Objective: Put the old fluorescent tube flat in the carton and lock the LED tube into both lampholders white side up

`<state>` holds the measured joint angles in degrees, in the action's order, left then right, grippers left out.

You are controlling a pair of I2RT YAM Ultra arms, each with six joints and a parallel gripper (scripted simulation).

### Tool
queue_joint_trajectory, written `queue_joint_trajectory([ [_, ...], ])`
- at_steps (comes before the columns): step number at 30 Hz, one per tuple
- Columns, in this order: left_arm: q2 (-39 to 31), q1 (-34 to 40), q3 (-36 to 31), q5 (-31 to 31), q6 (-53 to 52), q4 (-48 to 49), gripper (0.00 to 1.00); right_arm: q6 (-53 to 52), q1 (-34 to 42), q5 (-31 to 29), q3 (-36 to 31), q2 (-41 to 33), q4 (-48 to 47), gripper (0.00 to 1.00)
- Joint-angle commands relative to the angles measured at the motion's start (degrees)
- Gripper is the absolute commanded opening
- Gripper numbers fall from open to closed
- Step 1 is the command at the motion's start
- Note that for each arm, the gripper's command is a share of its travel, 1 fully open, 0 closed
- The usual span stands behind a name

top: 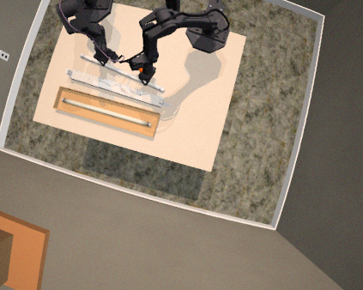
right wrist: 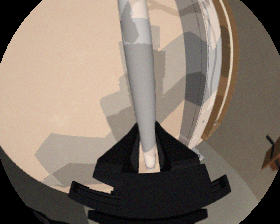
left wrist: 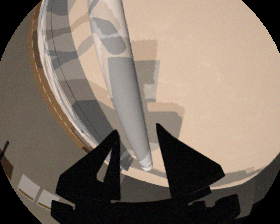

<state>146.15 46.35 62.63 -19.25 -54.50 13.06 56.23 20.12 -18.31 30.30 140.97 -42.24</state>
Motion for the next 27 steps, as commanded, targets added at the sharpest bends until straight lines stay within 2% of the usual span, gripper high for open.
queue_joint_trajectory([
  [1, -3.3, 1.4, -2.2, -1.0, 1.2, -2.0, 0.49, 0.0, 0.0, -1.0, -1.1, -1.6, -1.0, 0.11],
  [4, -3.3, 1.3, -2.0, -0.8, 0.8, -1.5, 0.49, 0.0, 0.0, -1.0, -1.1, -1.6, -1.0, 0.11],
  [16, -13.0, 3.8, -7.6, -1.8, 3.8, -7.1, 0.49, 0.0, 0.0, -1.0, -1.1, -1.6, -1.0, 0.11],
  [21, -10.8, 2.7, -7.9, -1.3, 3.3, -5.7, 0.49, 0.0, 0.0, -1.0, -1.1, -1.6, -1.0, 0.11],
  [23, -10.0, 1.9, -5.2, -0.9, 3.2, -5.0, 0.49, 0.0, 0.0, -1.0, -1.1, -1.6, -1.0, 0.11],
  [27, -9.2, 0.8, -2.6, 1.7, 1.2, -10.3, 0.49, 0.0, 0.0, -1.0, -1.1, -1.6, -1.0, 0.11],
])
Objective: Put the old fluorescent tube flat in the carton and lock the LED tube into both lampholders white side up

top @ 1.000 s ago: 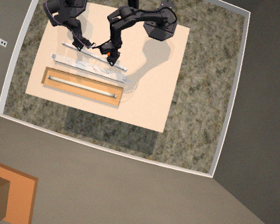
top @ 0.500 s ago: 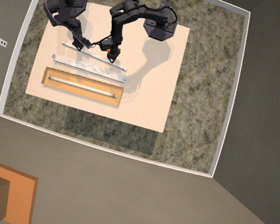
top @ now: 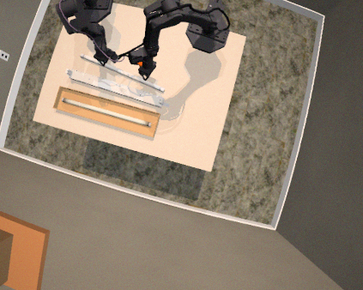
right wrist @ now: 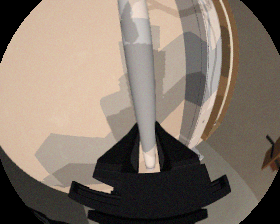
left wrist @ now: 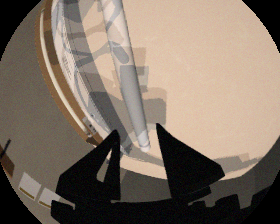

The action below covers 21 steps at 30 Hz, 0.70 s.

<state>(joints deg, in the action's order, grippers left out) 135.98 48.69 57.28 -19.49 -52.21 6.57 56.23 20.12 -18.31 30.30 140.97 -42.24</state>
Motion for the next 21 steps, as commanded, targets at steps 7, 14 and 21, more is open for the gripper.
queue_joint_trajectory([
  [7, 4.4, -2.9, 11.6, 7.1, -4.2, -19.0, 0.49, 0.0, 0.0, -1.0, -1.1, -1.6, -1.0, 0.11],
  [14, 6.7, -6.3, 17.6, 8.9, -5.3, -23.7, 0.49, 0.0, 0.0, -1.0, -1.1, -1.6, -1.0, 0.11],
  [21, 10.7, -8.5, 26.4, 10.4, -6.7, -31.1, 0.49, 0.0, 0.0, -1.0, -1.1, -1.6, -1.0, 0.11],
])
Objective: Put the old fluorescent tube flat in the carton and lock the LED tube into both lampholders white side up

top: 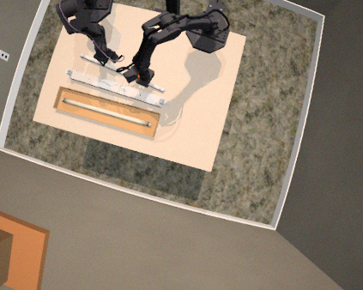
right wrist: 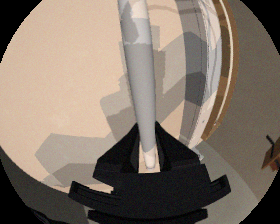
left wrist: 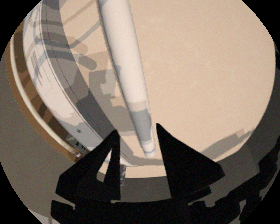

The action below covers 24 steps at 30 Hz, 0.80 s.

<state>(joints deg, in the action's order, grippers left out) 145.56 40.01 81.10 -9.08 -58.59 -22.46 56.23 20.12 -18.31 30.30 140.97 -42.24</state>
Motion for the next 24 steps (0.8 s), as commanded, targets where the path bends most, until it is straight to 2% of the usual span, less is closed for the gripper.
queue_joint_trajectory([
  [1, 1.5, 0.1, 3.4, 1.0, -0.8, -3.3, 0.49, 0.0, 0.0, -1.0, -1.1, -1.6, -1.0, 0.11],
  [5, 3.0, -2.6, 7.5, 4.4, -2.7, -12.2, 0.49, 0.0, 0.0, -1.0, -1.1, -1.6, -1.0, 0.11],
  [7, 3.0, -2.6, 7.5, 4.4, -2.7, -12.2, 0.49, 0.0, 0.0, -1.0, -1.1, -1.6, -1.0, 0.11],
  [13, 6.0, -5.3, 15.8, 8.6, -5.2, -24.0, 0.49, 0.0, 0.0, -1.0, -1.1, -1.6, -1.0, 0.11],
  [14, 6.7, -3.7, 16.3, 8.1, -5.0, -24.0, 0.49, 0.0, 0.0, -1.0, -1.1, -1.6, -1.0, 0.11],
  [16, 7.4, -5.6, 18.3, 8.1, -5.1, -24.6, 0.49, 0.0, 0.0, -1.0, -1.1, -1.6, -1.0, 0.11],
  [22, 9.8, -8.1, 24.6, 12.0, -7.3, -34.4, 0.49, 0.0, 0.0, -1.0, -1.1, -1.6, -1.0, 0.11],
  [24, 9.8, -8.1, 24.6, 12.0, -7.3, -34.4, 0.49, 0.0, 0.0, -1.0, -1.1, -1.6, -1.0, 0.11],
])
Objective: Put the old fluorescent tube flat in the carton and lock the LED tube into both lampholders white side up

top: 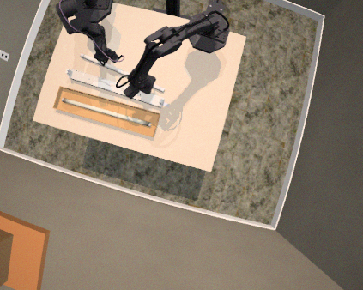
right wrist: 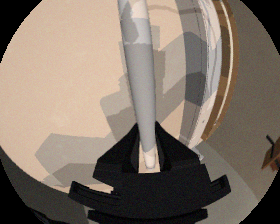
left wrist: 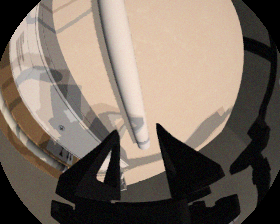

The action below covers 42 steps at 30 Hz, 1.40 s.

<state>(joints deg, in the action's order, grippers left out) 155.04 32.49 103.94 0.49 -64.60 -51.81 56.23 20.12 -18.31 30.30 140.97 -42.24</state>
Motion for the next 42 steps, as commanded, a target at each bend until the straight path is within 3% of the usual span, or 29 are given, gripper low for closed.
queue_joint_trajectory([
  [1, 1.2, -0.1, 4.0, 2.7, -1.6, -7.4, 0.49, 0.0, 0.0, -1.0, -1.1, -1.6, -1.0, 0.11],
  [13, 4.5, -2.2, 13.4, 5.4, -3.4, -14.9, 0.49, 0.0, 0.0, -1.0, -1.1, -1.6, -1.0, 0.11],
  [21, 1.8, -3.5, 13.6, 5.0, -3.2, -13.7, 0.49, 0.0, 0.0, -1.0, -1.1, -1.6, -1.0, 0.11],
  [24, 3.1, -3.2, 13.8, 5.0, -3.2, -13.5, 0.49, 0.0, 0.0, -1.0, -1.1, -1.6, -1.0, 0.11],
  [25, 4.9, -2.4, 10.2, 5.1, -2.5, -10.6, 0.49, 0.0, 0.0, -1.0, -1.1, -1.6, -1.0, 0.11],
  [42, 7.4, -1.7, 6.6, 5.3, -1.9, -3.4, 0.49, 0.0, 0.0, -1.0, -1.1, -1.6, -1.0, 0.11],
])
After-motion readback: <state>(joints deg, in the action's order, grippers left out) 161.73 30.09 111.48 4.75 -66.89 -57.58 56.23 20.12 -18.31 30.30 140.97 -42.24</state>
